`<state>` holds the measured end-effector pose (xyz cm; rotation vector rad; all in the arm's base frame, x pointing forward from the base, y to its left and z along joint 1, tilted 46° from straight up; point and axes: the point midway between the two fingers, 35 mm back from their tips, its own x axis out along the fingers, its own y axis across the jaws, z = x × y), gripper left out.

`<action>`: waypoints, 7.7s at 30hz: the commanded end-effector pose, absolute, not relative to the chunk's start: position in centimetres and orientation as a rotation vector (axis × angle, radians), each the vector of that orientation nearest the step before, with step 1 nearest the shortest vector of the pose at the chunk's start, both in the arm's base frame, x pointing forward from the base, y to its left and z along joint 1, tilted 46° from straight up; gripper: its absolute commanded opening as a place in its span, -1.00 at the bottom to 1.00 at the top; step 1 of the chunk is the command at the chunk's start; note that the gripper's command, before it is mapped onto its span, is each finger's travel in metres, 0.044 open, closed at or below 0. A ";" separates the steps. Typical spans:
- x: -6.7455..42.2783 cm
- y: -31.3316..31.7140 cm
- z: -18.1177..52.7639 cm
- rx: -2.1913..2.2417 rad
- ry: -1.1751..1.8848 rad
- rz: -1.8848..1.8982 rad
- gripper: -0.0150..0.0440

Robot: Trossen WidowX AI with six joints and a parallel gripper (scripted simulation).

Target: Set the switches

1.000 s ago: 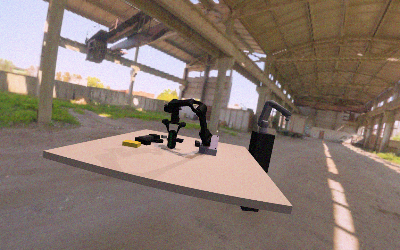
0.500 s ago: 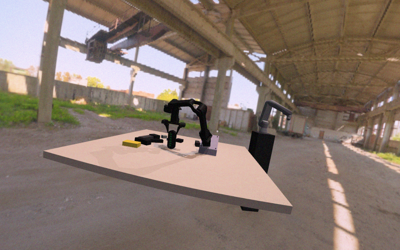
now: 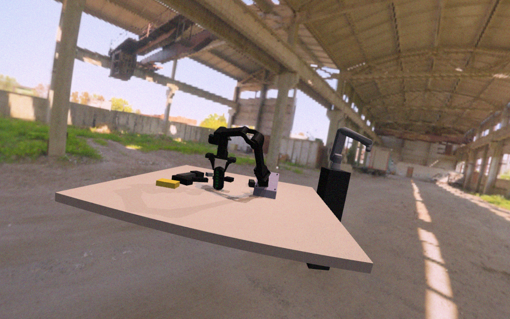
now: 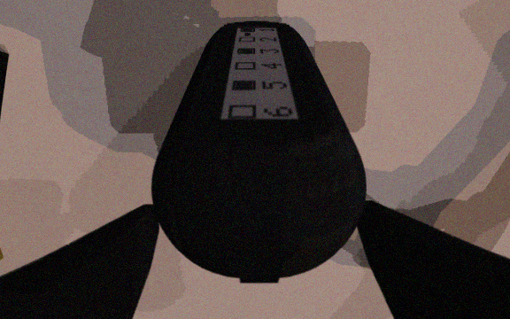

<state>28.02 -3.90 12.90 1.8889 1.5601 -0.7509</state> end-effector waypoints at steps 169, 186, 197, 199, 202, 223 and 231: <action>30.0 9.7 12.8 1.909 1.600 -0.707 0.65; 30.2 10.8 12.1 1.910 1.601 -0.706 0.65; 30.3 11.0 12.1 1.910 1.602 -0.697 0.65; 30.3 11.1 12.2 1.911 1.604 -0.689 0.65; 30.3 11.1 12.3 1.911 1.605 -0.683 0.92; 29.3 4.1 10.8 1.912 1.608 -0.684 1.00; 29.3 4.1 10.8 1.912 1.608 -0.684 1.00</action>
